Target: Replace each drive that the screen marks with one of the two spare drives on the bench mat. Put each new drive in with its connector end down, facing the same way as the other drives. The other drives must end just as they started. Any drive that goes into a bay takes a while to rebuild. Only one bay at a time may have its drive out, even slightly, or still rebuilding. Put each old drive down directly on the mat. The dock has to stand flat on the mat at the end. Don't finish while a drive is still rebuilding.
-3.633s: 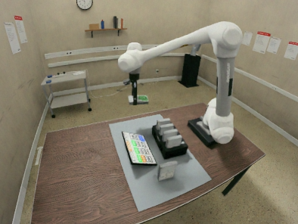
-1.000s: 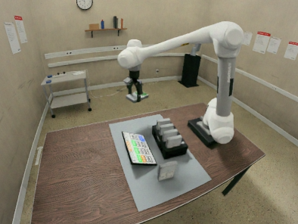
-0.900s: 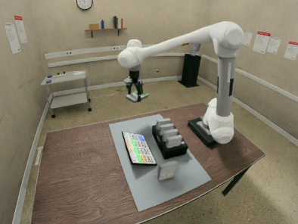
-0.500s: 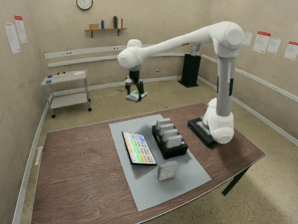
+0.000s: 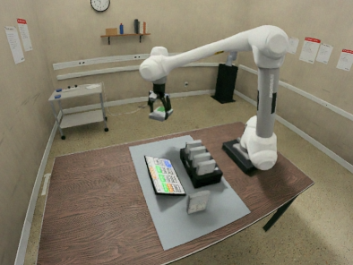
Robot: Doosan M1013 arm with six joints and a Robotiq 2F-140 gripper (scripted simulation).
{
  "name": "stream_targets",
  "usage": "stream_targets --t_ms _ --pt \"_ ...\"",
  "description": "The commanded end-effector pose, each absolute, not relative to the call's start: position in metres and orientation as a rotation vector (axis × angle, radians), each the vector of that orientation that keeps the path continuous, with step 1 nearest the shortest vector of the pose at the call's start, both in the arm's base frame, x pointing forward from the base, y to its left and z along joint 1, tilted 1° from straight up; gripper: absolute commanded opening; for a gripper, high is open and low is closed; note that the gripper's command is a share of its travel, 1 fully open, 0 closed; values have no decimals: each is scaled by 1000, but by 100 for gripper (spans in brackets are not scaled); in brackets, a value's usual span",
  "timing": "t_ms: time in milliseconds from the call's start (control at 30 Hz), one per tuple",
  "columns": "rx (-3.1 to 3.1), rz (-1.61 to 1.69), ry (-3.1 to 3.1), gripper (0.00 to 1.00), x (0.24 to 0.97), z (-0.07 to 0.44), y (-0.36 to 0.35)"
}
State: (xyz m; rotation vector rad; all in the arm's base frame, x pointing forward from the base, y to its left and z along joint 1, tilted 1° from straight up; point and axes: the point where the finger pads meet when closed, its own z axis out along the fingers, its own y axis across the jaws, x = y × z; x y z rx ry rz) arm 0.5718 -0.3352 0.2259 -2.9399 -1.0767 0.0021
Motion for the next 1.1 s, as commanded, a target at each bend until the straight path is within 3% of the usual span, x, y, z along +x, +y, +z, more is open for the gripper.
stream_targets --t_ms 0,400,1067 --pt "-2900 -2 -1181 10 572 227 -335" --pt "-2726 -4 -1540 10 572 227 -335" --pt "-2653 -165 -1524 10 571 225 -334"
